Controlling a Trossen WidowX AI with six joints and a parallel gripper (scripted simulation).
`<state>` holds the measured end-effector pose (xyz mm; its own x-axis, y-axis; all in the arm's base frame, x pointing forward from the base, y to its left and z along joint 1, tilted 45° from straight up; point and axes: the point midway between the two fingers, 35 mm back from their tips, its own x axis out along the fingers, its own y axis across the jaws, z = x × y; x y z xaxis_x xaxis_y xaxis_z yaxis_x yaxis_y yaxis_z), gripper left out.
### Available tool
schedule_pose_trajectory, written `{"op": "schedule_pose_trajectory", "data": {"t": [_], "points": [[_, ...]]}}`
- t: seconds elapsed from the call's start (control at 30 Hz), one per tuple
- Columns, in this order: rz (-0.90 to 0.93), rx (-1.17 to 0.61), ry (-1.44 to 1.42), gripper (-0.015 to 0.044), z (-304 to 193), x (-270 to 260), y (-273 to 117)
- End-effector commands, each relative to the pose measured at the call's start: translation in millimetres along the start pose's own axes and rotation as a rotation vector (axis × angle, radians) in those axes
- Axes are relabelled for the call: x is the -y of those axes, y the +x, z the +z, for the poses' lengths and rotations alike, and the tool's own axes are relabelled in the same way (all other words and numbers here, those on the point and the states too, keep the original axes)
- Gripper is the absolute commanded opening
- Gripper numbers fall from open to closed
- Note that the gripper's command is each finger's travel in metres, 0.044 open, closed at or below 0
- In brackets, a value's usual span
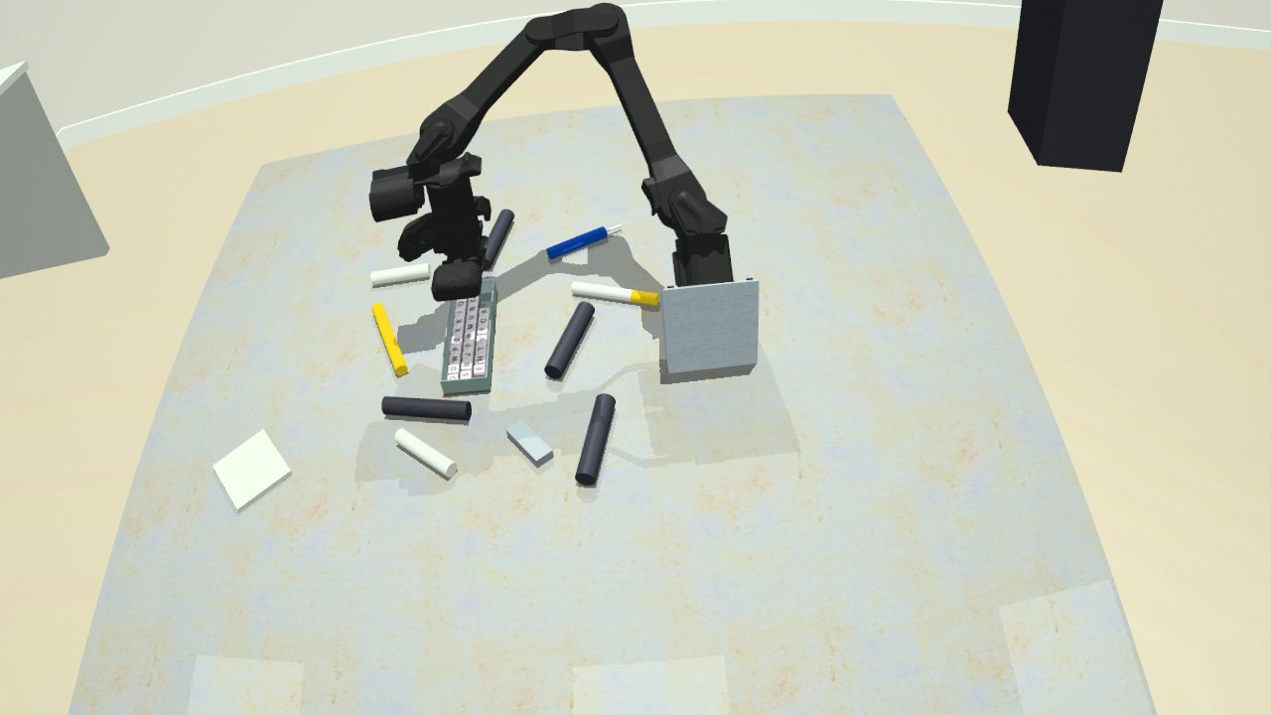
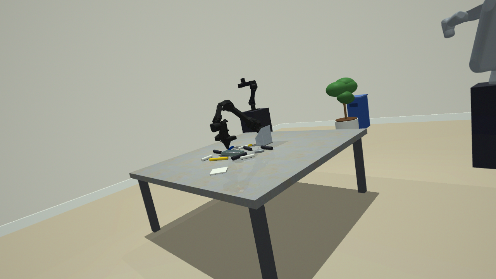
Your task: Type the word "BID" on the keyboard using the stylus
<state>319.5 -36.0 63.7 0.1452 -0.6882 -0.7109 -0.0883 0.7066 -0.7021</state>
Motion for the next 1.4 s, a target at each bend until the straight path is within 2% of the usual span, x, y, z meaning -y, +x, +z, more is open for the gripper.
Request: {"op": "schedule_pose_trajectory", "data": {"t": [0.0, 0.33, 0.5, 0.8, 0.87, 1.0, 1.3, 1.37], "points": [[0.002, 0.0, -0.01, 0.0, -19, -16, -1], [0.003, 0.0, -0.01, 0.0, -21, -21, -1], [0.007, 0.0, -0.01, 0.0, -22, -87, -2], [0.006, 0.0, -0.009, 0.0, -22, -90, -2], [0.008, 0.0, -0.01, 0.0, -21, -90, -11], [0.009, 0.0, -0.01, 0.0, -22, -90, -59], [0.006, 0.004, -0.021, 0.0, -21, -93, -55], [0.006, 0.003, -0.017, 0.0052, -21, -92, -56]]}}
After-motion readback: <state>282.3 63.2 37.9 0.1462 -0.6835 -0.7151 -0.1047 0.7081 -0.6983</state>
